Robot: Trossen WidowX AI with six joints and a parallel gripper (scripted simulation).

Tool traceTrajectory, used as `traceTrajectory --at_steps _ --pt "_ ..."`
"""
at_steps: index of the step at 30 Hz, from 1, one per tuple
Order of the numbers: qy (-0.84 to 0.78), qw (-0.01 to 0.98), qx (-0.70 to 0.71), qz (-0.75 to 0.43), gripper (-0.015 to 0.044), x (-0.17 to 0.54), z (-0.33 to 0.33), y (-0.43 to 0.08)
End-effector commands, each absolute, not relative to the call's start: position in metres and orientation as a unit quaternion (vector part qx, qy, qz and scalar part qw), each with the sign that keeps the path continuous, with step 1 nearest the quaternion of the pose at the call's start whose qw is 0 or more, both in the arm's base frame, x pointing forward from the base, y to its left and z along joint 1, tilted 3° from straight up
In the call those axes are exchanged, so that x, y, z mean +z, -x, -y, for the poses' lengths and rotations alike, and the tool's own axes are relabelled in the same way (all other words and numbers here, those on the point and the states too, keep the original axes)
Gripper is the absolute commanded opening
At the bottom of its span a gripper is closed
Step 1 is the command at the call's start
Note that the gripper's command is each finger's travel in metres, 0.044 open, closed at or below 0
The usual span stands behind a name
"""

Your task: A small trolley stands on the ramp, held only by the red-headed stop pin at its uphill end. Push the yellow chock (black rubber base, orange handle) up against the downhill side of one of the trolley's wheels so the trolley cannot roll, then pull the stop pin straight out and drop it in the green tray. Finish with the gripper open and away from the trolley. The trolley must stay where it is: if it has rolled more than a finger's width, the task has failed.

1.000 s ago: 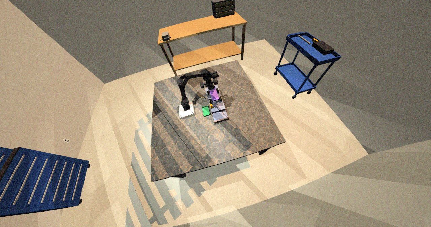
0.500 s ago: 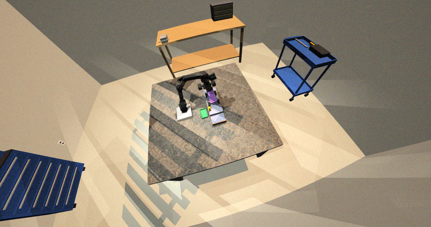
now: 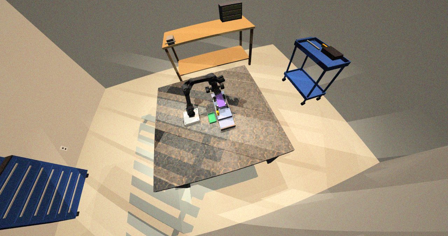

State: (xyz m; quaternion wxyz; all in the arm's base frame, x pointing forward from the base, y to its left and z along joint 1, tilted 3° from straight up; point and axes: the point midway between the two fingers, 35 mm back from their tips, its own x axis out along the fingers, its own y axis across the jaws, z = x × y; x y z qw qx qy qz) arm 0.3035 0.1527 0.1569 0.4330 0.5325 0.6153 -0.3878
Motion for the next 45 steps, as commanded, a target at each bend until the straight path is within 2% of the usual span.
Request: traceTrajectory --at_steps 1,34,45 --pt "-0.533 0.433 -0.383 -0.618 0.0 0.162 -0.153 -0.304" --pt "-0.533 0.432 -0.382 -0.619 0.0 0.176 -0.184 -0.3" --pt "-0.533 0.432 -0.383 -0.619 0.0 0.172 -0.179 -0.269"
